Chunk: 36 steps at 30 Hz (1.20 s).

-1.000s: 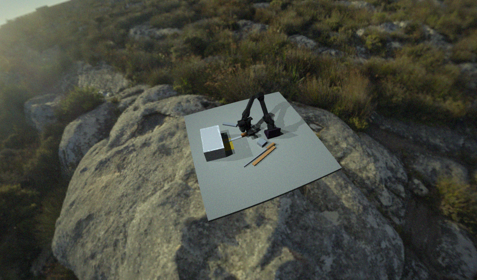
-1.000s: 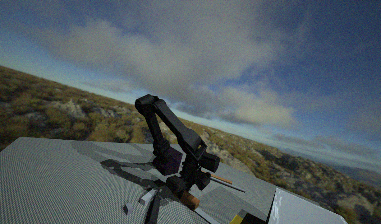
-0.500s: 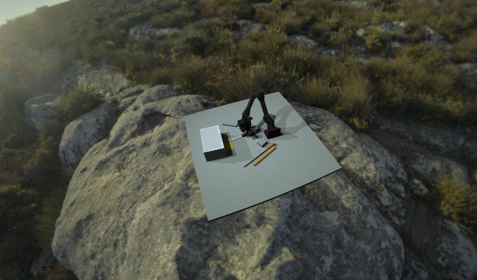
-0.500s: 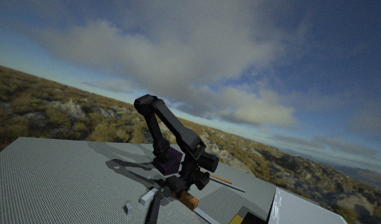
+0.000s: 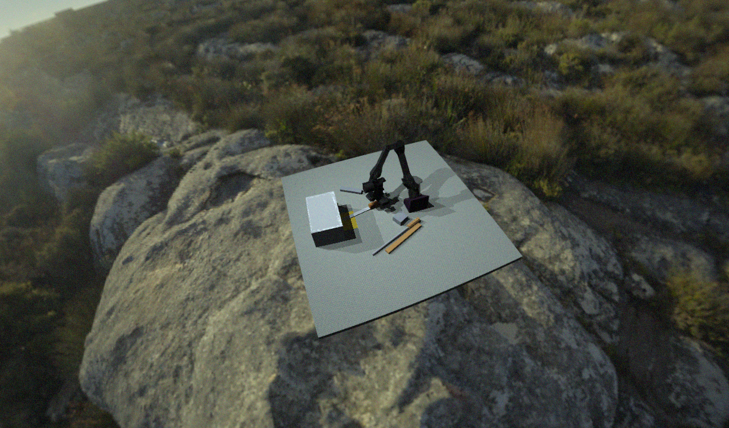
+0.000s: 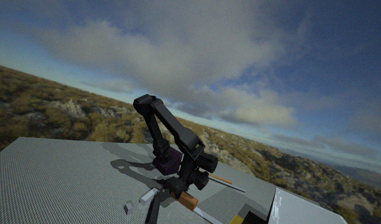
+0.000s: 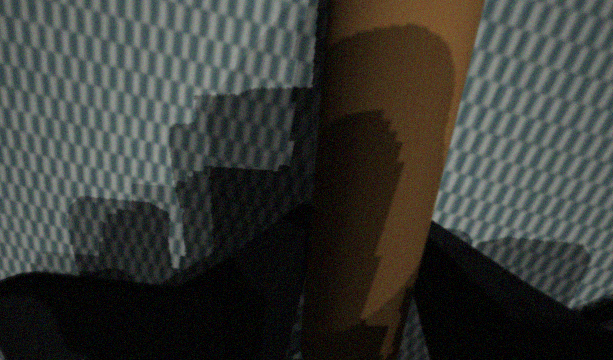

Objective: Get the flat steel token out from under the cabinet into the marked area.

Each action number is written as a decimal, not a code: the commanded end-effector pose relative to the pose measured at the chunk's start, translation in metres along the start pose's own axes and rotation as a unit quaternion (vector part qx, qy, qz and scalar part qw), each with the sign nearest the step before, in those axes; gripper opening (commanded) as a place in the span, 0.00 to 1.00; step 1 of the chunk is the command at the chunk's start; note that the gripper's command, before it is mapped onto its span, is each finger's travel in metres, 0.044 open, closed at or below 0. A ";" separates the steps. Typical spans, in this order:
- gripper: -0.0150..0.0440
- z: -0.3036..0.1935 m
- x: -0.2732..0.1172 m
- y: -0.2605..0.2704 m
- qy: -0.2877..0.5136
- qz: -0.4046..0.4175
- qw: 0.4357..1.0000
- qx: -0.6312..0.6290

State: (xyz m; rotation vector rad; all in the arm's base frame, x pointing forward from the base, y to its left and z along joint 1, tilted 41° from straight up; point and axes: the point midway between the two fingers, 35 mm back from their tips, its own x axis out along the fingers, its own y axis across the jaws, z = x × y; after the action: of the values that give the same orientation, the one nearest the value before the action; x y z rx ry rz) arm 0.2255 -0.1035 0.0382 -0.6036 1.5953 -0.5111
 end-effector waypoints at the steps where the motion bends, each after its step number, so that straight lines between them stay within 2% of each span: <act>1: 0.25 0.000 -0.001 -0.004 0.000 0.000 1.000 -0.016; 36: 0.25 -0.007 -0.002 -0.042 0.001 -0.002 0.999 -0.051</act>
State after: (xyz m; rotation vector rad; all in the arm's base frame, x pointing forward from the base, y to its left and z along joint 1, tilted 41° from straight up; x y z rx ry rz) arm 0.2217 -0.1286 0.0620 -0.6871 1.6359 -0.4229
